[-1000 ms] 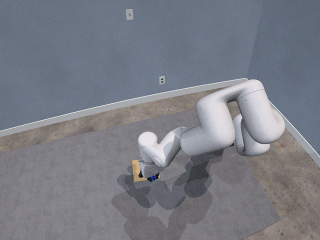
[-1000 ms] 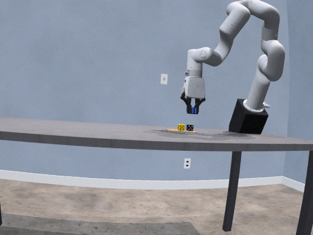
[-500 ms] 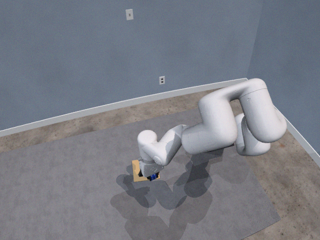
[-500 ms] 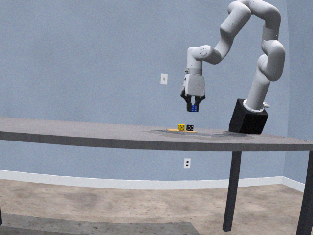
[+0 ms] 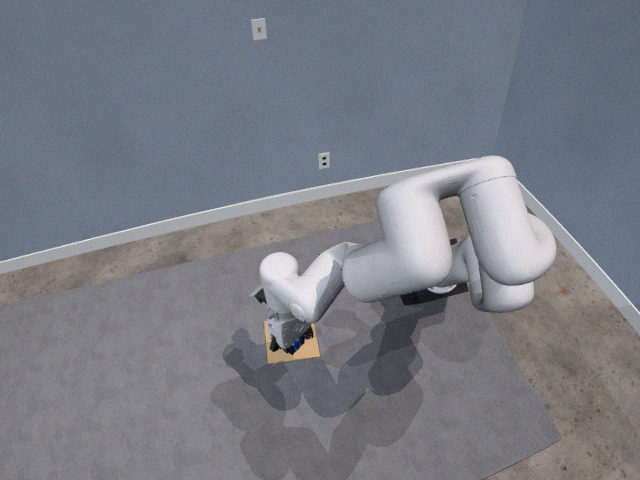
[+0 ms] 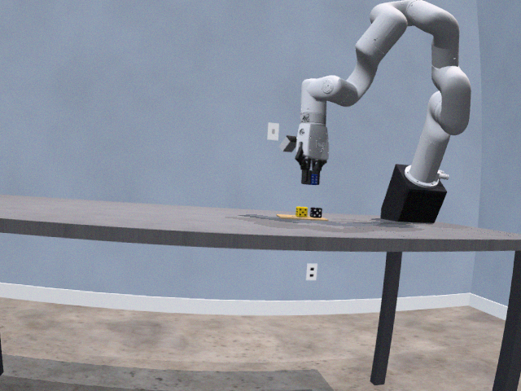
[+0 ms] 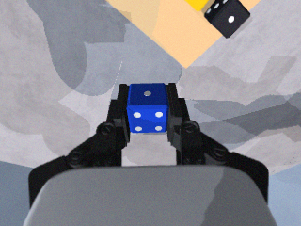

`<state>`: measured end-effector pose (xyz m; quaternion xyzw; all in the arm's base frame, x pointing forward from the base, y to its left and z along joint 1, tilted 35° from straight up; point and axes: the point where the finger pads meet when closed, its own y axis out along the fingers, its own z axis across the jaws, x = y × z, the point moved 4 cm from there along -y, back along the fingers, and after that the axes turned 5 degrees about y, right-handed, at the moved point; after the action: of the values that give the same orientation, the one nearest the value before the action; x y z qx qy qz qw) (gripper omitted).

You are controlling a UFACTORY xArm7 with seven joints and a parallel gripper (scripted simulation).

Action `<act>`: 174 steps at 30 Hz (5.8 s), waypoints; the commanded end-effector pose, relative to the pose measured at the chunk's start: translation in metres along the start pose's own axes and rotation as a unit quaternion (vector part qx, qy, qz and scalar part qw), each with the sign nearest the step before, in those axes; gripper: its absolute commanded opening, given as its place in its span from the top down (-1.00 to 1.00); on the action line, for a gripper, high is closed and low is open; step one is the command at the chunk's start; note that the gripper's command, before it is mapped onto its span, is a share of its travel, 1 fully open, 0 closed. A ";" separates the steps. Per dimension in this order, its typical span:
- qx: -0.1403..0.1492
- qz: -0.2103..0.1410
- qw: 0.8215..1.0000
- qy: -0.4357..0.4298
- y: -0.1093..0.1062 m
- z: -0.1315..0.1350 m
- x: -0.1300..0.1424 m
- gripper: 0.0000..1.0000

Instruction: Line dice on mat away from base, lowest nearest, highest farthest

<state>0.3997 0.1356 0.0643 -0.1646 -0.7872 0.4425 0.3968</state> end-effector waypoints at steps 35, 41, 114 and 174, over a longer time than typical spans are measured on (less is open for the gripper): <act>-0.009 0.001 0.891 -0.454 -0.004 0.003 -0.093 0.47; -0.009 0.001 0.891 -0.454 -0.004 0.003 -0.093 0.47; -0.009 0.001 0.889 -0.458 0.093 0.002 -0.094 0.47; -0.009 0.001 0.889 -0.458 0.096 0.002 -0.097 0.47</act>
<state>0.4484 0.1292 -0.0622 0.0546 -0.8854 0.4615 -0.0091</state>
